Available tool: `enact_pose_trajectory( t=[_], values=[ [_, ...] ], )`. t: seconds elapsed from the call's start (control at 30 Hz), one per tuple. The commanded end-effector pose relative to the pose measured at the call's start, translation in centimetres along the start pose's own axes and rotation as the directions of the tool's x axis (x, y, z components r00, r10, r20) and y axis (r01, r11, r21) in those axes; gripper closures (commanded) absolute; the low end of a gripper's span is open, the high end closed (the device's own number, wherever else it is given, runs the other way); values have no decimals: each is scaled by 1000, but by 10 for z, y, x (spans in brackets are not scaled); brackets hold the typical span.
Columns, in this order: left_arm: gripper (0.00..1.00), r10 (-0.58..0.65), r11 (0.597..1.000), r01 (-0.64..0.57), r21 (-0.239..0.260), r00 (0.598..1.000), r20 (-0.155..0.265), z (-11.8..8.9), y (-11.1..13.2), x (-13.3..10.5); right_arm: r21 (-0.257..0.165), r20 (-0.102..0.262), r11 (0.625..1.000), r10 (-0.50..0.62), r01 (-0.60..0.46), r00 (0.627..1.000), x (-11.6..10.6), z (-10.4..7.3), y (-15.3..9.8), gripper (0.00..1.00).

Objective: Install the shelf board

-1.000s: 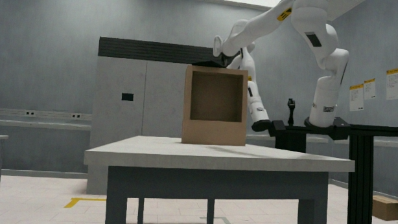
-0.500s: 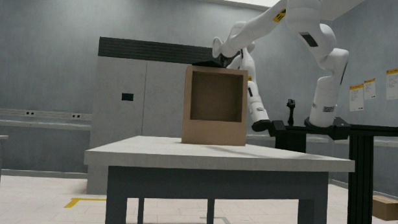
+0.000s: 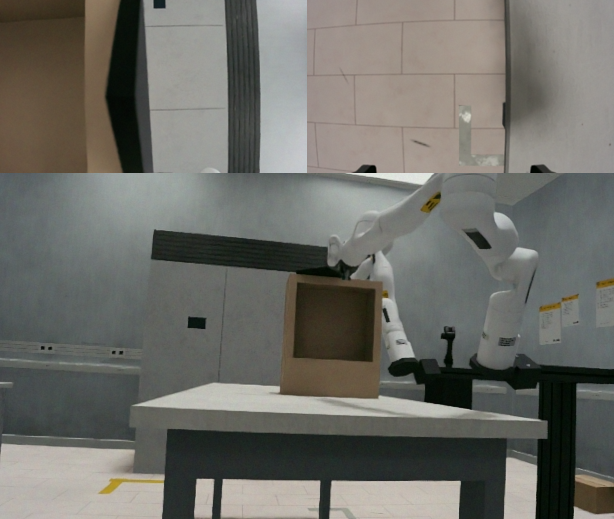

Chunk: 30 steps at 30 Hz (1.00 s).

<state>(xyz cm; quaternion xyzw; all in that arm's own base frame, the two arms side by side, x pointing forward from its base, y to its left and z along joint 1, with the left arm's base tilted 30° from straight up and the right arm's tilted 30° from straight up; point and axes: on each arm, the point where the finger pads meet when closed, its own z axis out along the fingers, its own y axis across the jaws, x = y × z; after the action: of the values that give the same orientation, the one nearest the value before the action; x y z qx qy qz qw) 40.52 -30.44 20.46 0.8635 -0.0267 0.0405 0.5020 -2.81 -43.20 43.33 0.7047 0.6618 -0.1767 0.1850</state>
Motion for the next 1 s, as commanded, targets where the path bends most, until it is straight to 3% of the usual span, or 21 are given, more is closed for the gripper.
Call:
enact_pose_trajectory(
  t=[0.0, 0.97],
  values=[
    [903, 2, 1000, -2, 0, 1000, 0, 0, -6, 0, 0, 1, 1000, 0, 0, 1000, 0, 0, 0, 2],
    [903, 2, 1000, -2, 0, 1000, 0, 0, -16, 10, 0, 1, 1000, 0, 0, 1000, 0, 0, 0, 2]
  ],
)
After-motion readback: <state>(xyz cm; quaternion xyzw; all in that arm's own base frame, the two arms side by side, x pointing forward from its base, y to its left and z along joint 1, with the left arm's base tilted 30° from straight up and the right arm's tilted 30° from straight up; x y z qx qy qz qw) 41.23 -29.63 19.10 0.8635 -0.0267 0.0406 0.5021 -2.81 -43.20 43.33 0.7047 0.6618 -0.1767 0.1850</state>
